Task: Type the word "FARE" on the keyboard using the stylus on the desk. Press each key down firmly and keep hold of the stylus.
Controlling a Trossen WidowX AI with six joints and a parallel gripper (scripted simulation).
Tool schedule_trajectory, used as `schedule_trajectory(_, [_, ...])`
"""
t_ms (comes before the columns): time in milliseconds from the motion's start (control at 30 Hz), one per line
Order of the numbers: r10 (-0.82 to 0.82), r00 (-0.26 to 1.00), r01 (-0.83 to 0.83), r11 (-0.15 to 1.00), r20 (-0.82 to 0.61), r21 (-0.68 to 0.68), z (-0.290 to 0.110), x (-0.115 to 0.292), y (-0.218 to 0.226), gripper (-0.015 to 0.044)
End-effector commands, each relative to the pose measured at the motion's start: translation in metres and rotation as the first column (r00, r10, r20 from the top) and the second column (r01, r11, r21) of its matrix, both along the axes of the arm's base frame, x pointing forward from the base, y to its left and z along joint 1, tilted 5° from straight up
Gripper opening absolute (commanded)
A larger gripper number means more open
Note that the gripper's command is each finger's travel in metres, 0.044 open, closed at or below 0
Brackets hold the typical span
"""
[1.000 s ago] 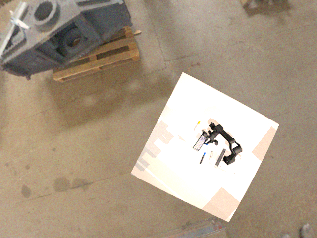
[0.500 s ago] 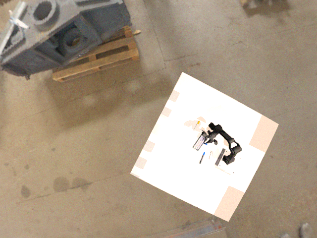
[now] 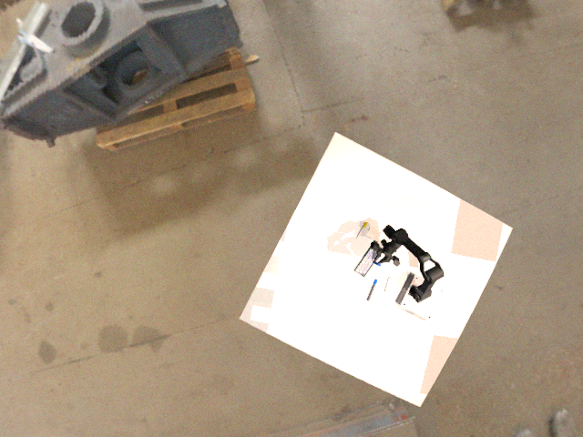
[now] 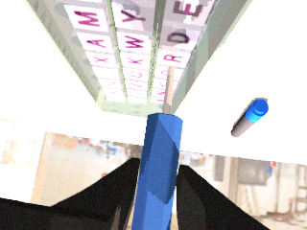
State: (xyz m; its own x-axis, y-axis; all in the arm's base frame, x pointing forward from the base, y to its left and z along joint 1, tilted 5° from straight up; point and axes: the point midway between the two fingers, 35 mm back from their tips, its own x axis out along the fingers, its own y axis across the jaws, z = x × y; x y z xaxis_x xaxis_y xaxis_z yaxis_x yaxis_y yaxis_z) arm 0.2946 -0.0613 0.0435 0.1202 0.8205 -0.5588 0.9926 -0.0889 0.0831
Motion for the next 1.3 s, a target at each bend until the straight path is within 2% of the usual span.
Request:
schedule_trajectory(0, [0.004, 1.0, -0.004, 1.0, -0.001, -0.002, -0.003, -0.001, 0.0, 0.0081])
schedule_trajectory(833, [0.004, 1.0, -0.004, 1.0, -0.001, -0.002, -0.007, -0.001, 0.0, 0.0081])
schedule_trajectory(1267, [0.004, 1.0, -0.004, 1.0, -0.001, -0.002, 0.029, -0.005, 0.004, 0.0081])
